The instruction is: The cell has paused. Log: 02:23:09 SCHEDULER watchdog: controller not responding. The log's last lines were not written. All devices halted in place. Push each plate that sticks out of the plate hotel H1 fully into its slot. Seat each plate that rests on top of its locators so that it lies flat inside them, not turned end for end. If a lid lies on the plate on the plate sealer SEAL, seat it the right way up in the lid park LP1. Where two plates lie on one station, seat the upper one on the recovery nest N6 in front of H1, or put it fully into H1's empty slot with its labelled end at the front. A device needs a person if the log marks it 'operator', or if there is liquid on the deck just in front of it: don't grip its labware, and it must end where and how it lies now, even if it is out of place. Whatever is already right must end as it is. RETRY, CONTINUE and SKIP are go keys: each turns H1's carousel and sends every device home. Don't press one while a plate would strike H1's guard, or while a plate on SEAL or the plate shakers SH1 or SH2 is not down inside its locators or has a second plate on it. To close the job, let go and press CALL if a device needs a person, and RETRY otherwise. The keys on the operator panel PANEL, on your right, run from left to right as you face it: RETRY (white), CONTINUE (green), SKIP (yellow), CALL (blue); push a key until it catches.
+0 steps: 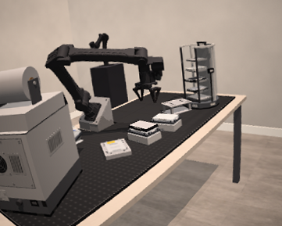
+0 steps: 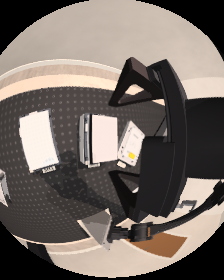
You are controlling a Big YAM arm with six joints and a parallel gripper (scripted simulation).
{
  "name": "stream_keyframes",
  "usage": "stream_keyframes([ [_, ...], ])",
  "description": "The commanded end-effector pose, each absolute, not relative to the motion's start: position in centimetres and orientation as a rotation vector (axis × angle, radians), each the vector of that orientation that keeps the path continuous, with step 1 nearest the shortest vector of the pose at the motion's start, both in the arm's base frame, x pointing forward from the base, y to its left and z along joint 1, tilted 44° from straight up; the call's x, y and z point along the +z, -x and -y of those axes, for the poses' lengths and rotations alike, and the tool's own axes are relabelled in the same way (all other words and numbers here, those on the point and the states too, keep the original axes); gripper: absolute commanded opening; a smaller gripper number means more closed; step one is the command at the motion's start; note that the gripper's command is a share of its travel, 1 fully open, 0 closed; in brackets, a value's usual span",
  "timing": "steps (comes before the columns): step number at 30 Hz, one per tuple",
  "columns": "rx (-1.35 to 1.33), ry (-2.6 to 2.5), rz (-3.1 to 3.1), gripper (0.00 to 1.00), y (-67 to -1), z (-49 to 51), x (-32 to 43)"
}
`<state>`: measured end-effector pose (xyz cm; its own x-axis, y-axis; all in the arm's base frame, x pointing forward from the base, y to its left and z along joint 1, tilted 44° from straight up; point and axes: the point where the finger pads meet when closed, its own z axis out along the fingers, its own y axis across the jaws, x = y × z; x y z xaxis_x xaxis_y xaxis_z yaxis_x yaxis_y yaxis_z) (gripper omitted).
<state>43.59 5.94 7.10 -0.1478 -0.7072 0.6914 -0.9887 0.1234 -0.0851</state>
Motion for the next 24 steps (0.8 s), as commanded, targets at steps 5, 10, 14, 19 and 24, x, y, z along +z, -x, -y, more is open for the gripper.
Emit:
stream_keyframes([
  [5, 0.739, -1.631, 1.905, 1.0, -43.6, -4.0, 5.1],
  [10, 0.739, -1.631, 1.905, 1.0, -43.6, -3.1, 4.2],
  [14, 0.765, -1.645, 1.929, 1.0, -44.3, -3.7, 4.9],
  [19, 0.765, -1.645, 1.929, 1.0, -44.3, -3.7, 4.9],
  [24, 0.765, -1.645, 1.929, 1.0, -44.3, -3.7, 4.9],
])
